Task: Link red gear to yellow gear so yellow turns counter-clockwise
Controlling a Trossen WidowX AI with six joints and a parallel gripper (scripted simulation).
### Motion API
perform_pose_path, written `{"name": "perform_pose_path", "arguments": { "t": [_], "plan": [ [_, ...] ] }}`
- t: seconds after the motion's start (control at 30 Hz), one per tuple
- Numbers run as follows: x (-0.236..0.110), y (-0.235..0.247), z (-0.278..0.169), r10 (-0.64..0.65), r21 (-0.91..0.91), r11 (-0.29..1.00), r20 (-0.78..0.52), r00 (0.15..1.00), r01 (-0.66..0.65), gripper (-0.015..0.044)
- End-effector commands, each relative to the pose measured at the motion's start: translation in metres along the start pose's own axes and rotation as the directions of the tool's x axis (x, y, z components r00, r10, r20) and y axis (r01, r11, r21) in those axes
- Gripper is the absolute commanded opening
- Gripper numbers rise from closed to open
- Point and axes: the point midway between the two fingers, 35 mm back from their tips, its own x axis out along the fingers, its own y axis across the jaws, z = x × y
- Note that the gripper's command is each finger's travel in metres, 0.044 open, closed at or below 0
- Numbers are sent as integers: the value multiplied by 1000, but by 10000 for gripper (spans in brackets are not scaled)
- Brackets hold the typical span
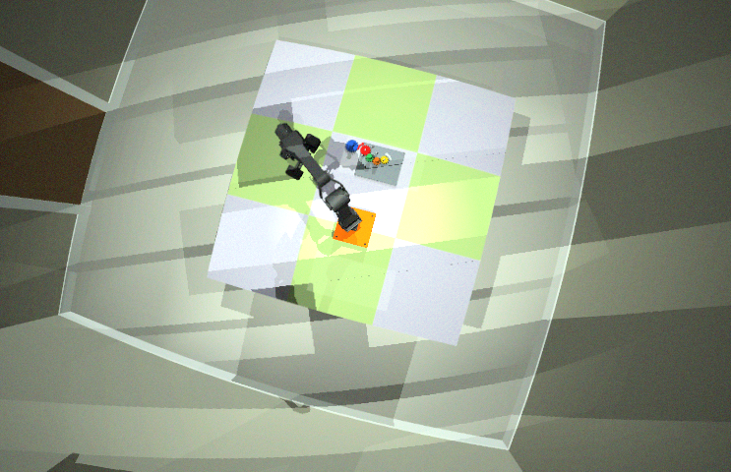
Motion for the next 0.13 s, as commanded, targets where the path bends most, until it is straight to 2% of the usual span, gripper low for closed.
{"name": "perform_pose_path", "arguments": {
  "t": [0.0, 0.1],
  "plan": [
    [0, 0, 0, 0, 6, 1000, -2, 1000, 0, 440],
    [0, 0, 0, 0, 6, 1000, -2, 1000, 0, 440]
  ]
}}
